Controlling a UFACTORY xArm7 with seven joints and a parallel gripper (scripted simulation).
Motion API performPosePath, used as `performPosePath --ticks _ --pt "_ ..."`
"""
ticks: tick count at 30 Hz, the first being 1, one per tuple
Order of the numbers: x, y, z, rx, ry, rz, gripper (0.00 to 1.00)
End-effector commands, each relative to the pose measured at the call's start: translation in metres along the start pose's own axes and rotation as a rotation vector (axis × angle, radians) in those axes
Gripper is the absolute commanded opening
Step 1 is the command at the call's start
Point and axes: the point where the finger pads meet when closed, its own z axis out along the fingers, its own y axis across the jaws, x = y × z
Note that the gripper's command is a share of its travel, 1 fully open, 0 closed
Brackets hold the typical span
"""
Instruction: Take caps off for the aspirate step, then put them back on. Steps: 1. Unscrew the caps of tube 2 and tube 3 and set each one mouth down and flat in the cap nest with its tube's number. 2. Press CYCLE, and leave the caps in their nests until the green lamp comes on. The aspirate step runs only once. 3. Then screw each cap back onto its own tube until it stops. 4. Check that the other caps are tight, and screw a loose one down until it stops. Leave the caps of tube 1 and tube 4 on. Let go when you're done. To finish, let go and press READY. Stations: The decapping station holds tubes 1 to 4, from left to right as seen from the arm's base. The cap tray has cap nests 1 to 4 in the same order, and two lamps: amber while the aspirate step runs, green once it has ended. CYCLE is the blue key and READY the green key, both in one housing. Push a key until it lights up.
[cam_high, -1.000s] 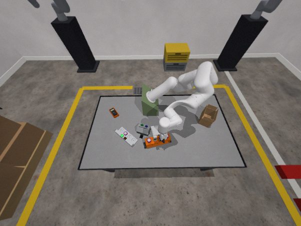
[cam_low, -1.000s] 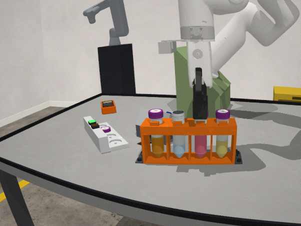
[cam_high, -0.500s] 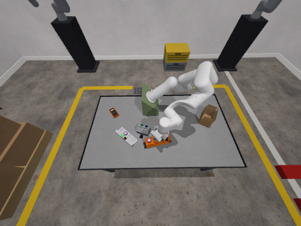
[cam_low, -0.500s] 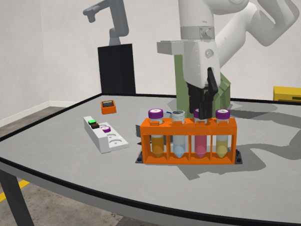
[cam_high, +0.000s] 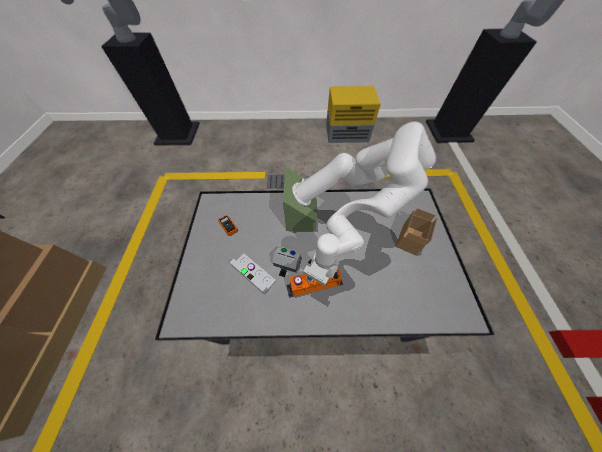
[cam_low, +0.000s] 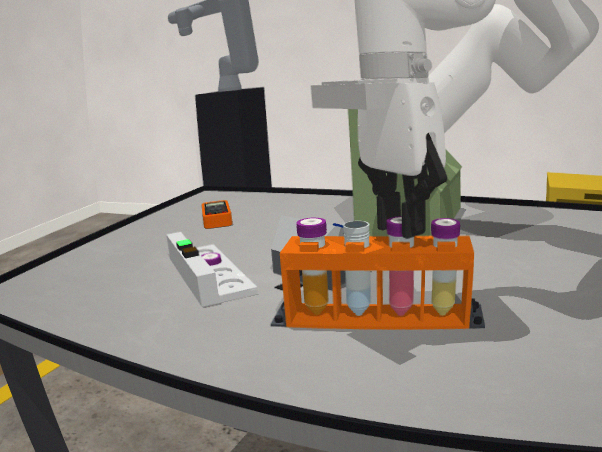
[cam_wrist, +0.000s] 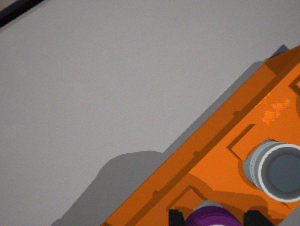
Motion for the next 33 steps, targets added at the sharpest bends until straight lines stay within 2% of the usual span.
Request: performPosePath --ticks 1,9,23,25,33 --pt "0.0018 -0.0003 -0.0020 0.002 0.005 -0.001 0.00" --pt "0.0018 -0.0002 -0.0019 0.002 0.005 -0.001 0.00" --pt "0.0018 -0.0002 -0.0015 0.005 0.004 0.683 0.00" --pt "0.0018 -0.0002 -0.0015 0.005 0.004 0.683 0.00" --pt "0.0018 -0.0002 -0.0012 0.006 0.003 1.090 0.00"
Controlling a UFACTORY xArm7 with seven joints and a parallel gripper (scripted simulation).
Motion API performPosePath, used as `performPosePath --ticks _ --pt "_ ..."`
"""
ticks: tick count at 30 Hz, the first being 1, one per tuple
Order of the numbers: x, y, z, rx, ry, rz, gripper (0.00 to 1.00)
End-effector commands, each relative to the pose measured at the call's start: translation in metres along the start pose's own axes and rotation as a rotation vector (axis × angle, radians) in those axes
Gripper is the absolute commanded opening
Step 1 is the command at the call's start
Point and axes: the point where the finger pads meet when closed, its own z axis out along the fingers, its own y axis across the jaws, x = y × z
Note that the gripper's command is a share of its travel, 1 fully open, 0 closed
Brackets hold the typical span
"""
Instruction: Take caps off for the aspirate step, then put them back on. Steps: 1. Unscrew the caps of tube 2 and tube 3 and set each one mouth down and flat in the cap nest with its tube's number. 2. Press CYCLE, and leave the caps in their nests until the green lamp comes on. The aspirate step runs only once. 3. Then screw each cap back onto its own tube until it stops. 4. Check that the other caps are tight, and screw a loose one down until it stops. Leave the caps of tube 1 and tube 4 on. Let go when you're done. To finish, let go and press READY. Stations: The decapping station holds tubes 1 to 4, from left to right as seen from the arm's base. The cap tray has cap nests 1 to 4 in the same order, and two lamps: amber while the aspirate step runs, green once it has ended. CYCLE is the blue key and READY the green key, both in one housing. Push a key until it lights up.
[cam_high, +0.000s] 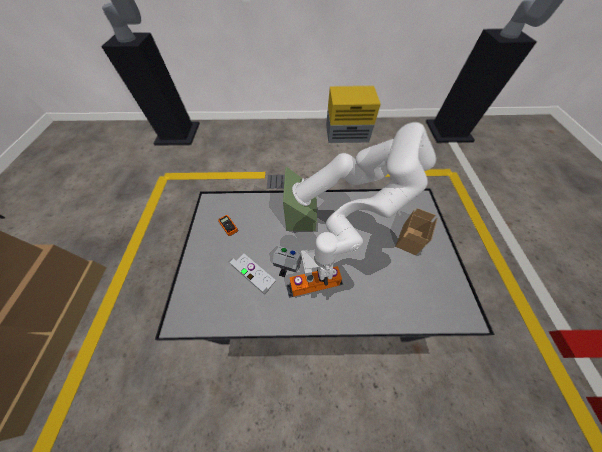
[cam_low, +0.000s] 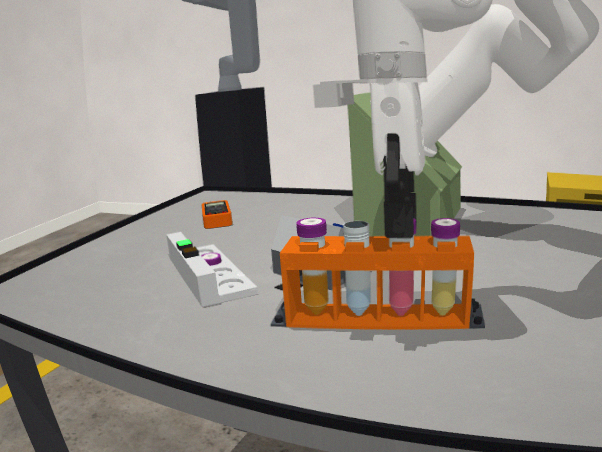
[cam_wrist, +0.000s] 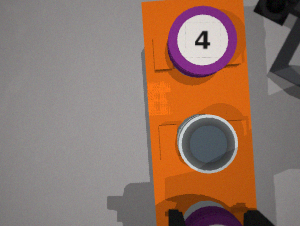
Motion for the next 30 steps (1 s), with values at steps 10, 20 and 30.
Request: performPosePath --ticks 10,20,30 --pt "0.0007 -0.0020 -0.0014 -0.011 0.017 0.625 0.00" --pt "0.0007 -0.0020 -0.0013 -0.011 0.018 0.712 0.46" --pt "0.0007 -0.0020 -0.0013 -0.011 0.018 0.712 0.46"
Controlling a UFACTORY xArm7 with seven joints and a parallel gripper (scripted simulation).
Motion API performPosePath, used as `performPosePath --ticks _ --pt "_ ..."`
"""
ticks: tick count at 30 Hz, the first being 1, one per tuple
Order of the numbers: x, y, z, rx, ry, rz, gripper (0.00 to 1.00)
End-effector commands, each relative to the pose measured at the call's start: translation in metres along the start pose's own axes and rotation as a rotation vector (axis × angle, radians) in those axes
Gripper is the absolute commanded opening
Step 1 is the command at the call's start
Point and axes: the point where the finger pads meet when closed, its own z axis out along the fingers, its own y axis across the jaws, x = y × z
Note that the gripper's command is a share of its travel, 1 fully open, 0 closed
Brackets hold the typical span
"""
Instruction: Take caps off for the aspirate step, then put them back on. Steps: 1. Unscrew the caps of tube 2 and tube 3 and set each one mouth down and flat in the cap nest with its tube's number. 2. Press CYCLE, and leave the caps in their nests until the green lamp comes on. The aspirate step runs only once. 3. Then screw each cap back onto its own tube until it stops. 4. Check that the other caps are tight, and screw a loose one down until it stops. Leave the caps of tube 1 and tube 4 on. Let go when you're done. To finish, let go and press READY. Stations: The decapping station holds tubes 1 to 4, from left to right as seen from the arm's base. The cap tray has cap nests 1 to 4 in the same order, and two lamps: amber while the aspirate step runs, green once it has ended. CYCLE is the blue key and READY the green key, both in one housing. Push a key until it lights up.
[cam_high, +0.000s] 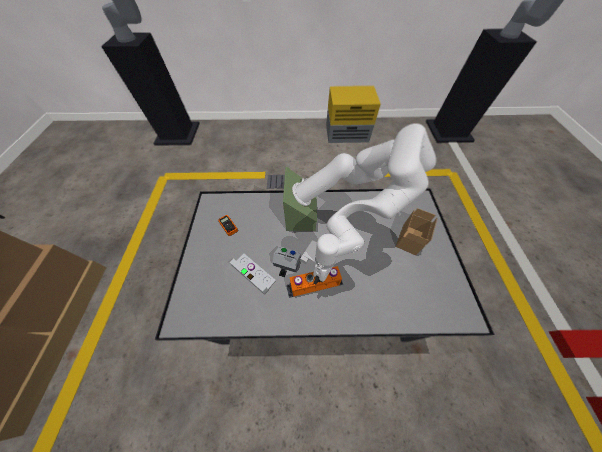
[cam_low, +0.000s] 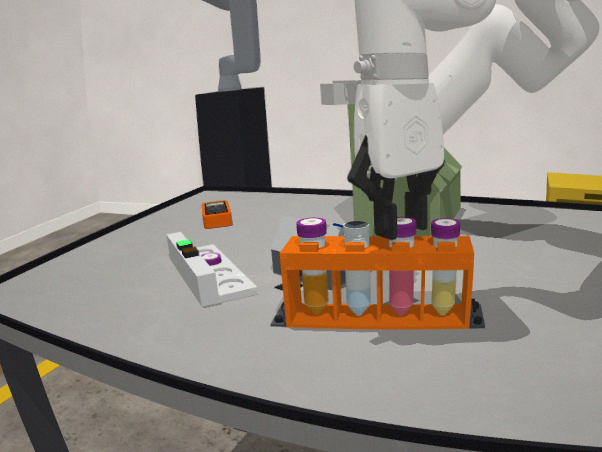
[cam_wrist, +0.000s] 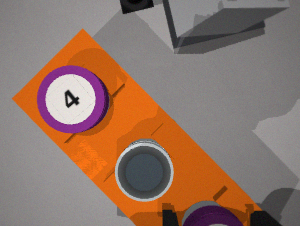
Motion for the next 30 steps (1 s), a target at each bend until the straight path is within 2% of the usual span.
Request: performPosePath --ticks 1,2,6,11,13,15,28,30 --pt "0.0001 -0.0017 -0.0022 0.005 -0.001 0.001 0.46" --pt "0.0001 -0.0017 -0.0022 0.005 -0.001 0.001 0.46" --pt "0.0001 -0.0017 -0.0026 0.005 0.000 -0.300 0.46" --pt "0.0001 -0.0017 -0.0026 0.005 0.001 -0.515 0.46" --pt "0.0001 -0.0017 -0.0026 0.005 0.001 -0.515 0.46" --pt "0.0001 -0.0017 -0.0026 0.005 0.002 -0.690 0.46" --pt "0.0001 -0.0017 -0.0026 0.004 0.004 -1.269 0.46" --pt "0.0001 -0.0017 -0.0026 0.004 0.004 -1.269 0.46"
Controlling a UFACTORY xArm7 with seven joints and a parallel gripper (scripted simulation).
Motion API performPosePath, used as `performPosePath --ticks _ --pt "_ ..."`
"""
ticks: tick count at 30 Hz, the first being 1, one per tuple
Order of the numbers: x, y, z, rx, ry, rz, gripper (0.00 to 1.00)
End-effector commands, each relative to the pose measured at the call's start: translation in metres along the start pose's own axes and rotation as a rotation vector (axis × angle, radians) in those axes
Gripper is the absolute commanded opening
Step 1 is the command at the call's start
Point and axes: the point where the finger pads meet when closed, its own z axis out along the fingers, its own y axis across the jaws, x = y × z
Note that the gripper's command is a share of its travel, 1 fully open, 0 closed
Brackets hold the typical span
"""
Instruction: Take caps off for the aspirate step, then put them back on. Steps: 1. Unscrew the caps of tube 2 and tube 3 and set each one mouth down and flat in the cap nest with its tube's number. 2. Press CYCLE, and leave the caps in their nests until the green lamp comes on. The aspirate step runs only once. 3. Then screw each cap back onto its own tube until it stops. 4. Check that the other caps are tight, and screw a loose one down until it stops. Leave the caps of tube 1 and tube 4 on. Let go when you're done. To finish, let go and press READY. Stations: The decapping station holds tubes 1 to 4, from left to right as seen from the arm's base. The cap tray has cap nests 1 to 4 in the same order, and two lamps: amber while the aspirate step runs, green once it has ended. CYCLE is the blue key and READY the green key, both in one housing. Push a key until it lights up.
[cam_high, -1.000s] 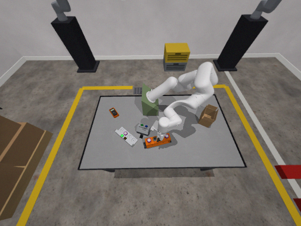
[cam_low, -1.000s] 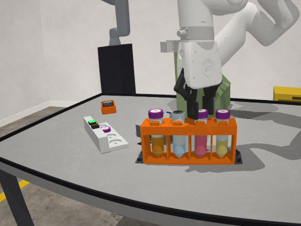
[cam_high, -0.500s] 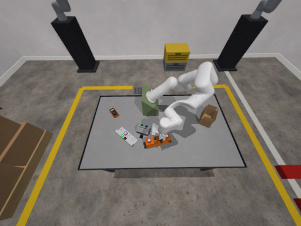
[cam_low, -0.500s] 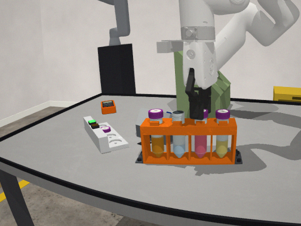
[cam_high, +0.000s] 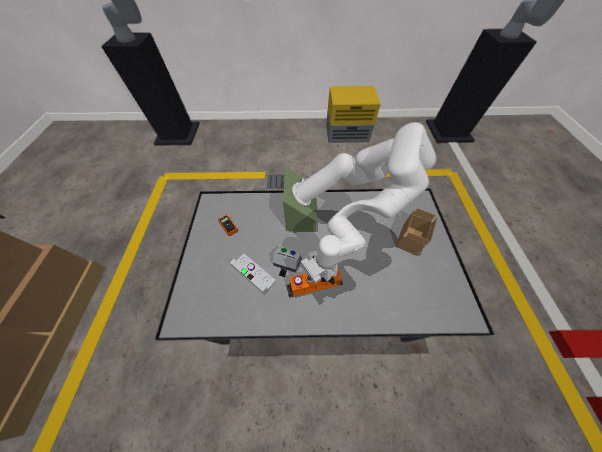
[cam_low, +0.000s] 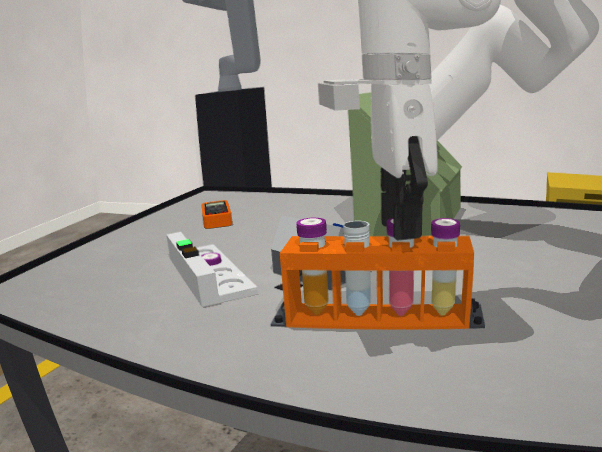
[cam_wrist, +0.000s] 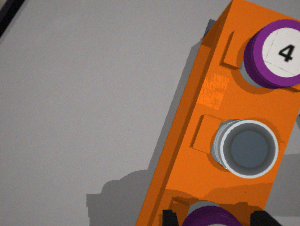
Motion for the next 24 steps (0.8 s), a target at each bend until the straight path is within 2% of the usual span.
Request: performPosePath --ticks 1,5,12,13,24 --pt "0.0016 -0.0008 -0.0020 0.032 -0.002 -0.246 0.46" --pt "0.0016 -0.0008 -0.0020 0.032 0.001 -0.434 0.46" --pt "0.0016 -0.0008 -0.0020 0.033 0.001 -0.443 0.46" --pt "0.0016 -0.0007 -0.0020 0.033 0.001 -0.443 0.00" --pt "0.0016 -0.0007 -0.0020 0.033 0.001 -0.443 0.00"
